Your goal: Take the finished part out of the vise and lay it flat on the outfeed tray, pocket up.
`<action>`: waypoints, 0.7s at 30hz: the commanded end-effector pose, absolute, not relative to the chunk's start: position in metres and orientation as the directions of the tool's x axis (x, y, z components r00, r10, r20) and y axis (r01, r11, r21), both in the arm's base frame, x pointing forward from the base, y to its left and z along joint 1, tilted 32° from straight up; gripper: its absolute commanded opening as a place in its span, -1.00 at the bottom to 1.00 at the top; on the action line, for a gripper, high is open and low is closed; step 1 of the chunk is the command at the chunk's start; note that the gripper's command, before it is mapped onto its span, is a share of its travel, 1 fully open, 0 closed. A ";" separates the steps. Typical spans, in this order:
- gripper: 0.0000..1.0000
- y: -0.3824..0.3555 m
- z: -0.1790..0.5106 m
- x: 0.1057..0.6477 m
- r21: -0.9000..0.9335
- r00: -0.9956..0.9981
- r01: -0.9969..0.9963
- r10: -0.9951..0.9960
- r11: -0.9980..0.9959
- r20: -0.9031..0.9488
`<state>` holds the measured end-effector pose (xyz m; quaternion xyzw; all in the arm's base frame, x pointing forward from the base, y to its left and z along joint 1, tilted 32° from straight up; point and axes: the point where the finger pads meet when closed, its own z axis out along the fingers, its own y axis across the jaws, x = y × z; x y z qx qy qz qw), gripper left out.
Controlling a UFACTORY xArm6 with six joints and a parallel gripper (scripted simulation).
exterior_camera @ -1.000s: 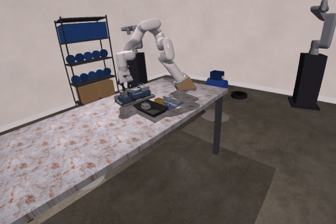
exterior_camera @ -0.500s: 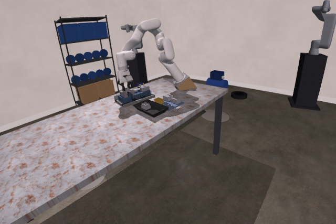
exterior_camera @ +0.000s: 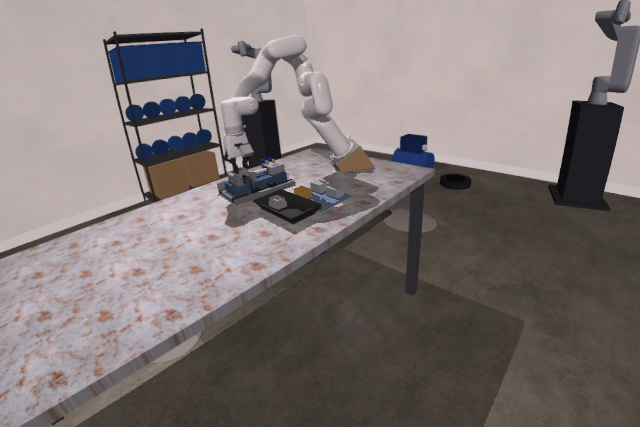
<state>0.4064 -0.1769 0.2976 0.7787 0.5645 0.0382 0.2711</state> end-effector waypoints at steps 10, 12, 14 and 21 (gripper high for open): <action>-1.00 -0.176 0.302 0.406 0.469 0.360 0.857 0.900 -0.215 -0.246; -1.00 -0.175 0.304 0.405 0.469 0.360 0.857 0.900 -0.215 -0.246; -1.00 -0.174 0.306 0.404 0.469 0.360 0.857 0.900 -0.215 -0.246; -1.00 -0.169 0.316 0.400 0.469 0.360 0.857 0.900 -0.215 -0.246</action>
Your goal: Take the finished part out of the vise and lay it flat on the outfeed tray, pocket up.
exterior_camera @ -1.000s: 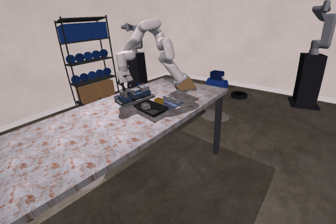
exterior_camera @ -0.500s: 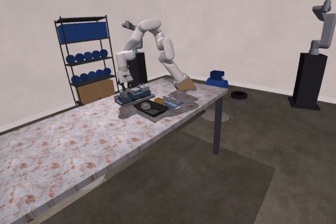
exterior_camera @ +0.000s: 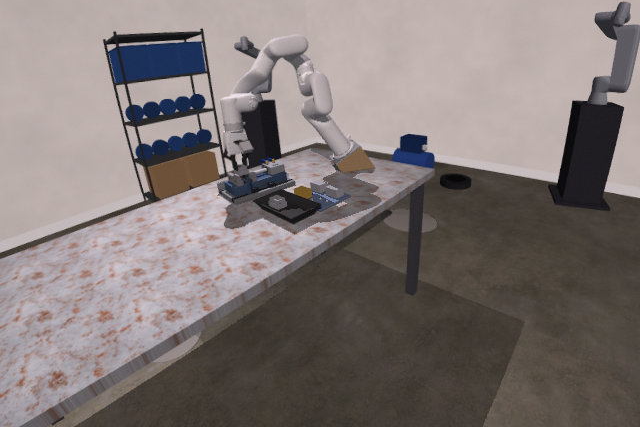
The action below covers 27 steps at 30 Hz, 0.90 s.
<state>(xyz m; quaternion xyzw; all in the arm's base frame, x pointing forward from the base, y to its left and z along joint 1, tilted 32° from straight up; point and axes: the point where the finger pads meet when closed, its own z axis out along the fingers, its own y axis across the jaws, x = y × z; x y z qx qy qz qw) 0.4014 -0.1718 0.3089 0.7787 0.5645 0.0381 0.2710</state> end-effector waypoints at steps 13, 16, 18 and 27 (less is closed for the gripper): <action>-1.00 -0.162 0.333 0.393 0.469 0.360 0.857 0.900 -0.215 -0.246; -1.00 -0.161 0.335 0.391 0.469 0.360 0.857 0.900 -0.215 -0.246; -1.00 -0.160 0.336 0.391 0.469 0.360 0.857 0.900 -0.215 -0.246; -1.00 -0.159 0.338 0.390 0.469 0.360 0.857 0.900 -0.215 -0.246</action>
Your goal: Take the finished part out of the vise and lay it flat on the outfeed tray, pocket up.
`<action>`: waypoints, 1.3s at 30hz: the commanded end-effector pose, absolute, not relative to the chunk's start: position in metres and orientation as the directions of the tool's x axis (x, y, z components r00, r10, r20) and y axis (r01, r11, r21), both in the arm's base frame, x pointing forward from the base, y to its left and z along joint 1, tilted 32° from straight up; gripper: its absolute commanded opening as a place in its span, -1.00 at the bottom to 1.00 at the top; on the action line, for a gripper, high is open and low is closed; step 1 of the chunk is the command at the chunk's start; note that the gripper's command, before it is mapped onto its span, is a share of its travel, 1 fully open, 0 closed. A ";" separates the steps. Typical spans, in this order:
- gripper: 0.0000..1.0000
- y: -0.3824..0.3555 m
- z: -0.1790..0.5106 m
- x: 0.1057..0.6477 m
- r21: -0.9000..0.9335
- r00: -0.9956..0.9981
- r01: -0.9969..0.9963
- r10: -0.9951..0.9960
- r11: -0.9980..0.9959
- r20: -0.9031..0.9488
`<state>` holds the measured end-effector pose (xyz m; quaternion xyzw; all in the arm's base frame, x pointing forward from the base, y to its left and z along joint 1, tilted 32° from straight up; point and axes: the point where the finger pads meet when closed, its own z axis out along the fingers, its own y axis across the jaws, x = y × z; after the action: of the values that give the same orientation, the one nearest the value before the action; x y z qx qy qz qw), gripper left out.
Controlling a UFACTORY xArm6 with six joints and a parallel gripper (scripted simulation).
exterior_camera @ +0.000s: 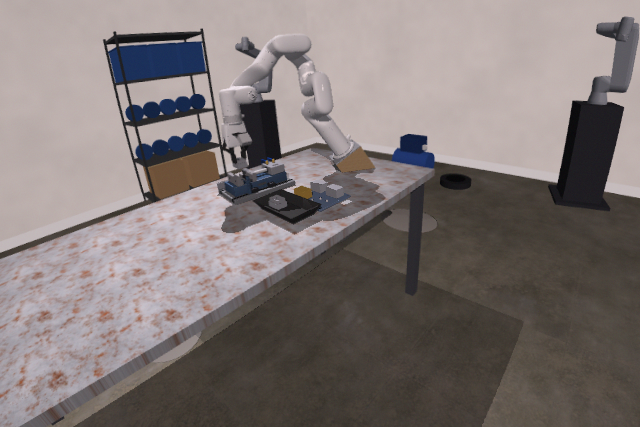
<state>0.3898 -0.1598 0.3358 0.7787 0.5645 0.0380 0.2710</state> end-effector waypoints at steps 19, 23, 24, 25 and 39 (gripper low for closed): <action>-1.00 -0.091 0.318 0.438 0.435 0.336 0.876 0.912 -0.210 -0.236; -1.00 -0.063 0.310 0.453 0.426 0.329 0.881 0.914 -0.206 -0.237; -1.00 -0.056 0.308 0.456 0.425 0.327 0.882 0.915 -0.205 -0.238; -1.00 -0.056 0.308 0.456 0.425 0.327 0.882 0.915 -0.205 -0.238; -1.00 0.047 0.276 0.488 0.417 0.305 0.891 0.917 -0.180 -0.257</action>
<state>0.4775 0.0155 0.2841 0.7691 0.5885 0.0286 0.2477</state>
